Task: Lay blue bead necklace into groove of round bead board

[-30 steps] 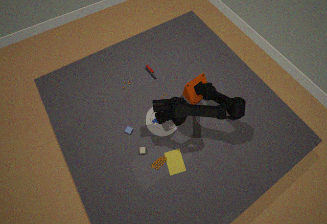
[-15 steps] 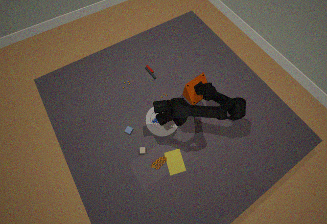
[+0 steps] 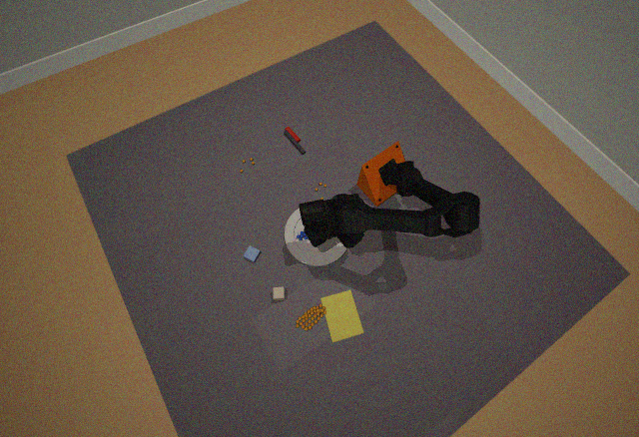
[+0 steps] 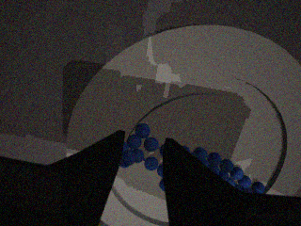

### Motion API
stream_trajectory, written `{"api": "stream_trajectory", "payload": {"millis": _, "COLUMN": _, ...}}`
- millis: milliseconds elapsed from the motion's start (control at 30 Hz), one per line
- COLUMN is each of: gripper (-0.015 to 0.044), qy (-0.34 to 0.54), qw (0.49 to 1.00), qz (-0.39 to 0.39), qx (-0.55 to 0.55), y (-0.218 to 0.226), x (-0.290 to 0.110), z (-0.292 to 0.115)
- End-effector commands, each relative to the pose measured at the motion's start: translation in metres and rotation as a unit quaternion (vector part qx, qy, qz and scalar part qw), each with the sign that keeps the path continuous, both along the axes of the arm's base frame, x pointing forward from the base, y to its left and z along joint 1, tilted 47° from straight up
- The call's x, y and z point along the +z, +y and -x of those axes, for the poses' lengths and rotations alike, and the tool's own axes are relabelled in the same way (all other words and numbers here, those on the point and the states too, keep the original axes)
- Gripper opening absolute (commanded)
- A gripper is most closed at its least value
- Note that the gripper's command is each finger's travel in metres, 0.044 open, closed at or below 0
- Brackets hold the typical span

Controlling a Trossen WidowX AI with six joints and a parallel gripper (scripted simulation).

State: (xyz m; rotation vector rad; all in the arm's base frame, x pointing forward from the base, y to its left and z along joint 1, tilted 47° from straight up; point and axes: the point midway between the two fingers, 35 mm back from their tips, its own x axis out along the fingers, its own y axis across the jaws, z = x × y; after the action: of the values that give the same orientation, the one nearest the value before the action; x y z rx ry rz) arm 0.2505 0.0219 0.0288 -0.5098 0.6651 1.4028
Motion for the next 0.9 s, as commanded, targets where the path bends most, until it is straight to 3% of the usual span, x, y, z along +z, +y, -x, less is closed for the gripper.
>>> {"api": "stream_trajectory", "payload": {"millis": 0, "gripper": 0.012, "qy": 0.002, "qw": 1.0, "qz": -0.003, "qx": -0.001, "y": 0.0063, "x": -0.0055, "z": 0.0005}}
{"api": "stream_trajectory", "payload": {"millis": 267, "gripper": 0.012, "qy": 0.002, "qw": 1.0, "qz": -0.004, "qx": -0.001, "y": 0.0117, "x": -0.01, "z": 0.0009}}
{"api": "stream_trajectory", "payload": {"millis": 400, "gripper": 0.0015, "qy": 0.001, "qw": 1.0, "qz": -0.001, "qx": 0.001, "y": 0.0096, "x": -0.008, "z": 0.0006}}
{"api": "stream_trajectory", "payload": {"millis": 467, "gripper": 0.0002, "qy": 0.001, "qw": 1.0, "qz": -0.001, "qx": 0.001, "y": 0.0096, "x": -0.008, "z": 0.0006}}
{"api": "stream_trajectory", "payload": {"millis": 867, "gripper": 0.0, "qy": 0.001, "qw": 1.0, "qz": -0.001, "qx": 0.001, "y": 0.0096, "x": -0.008, "z": 0.0006}}
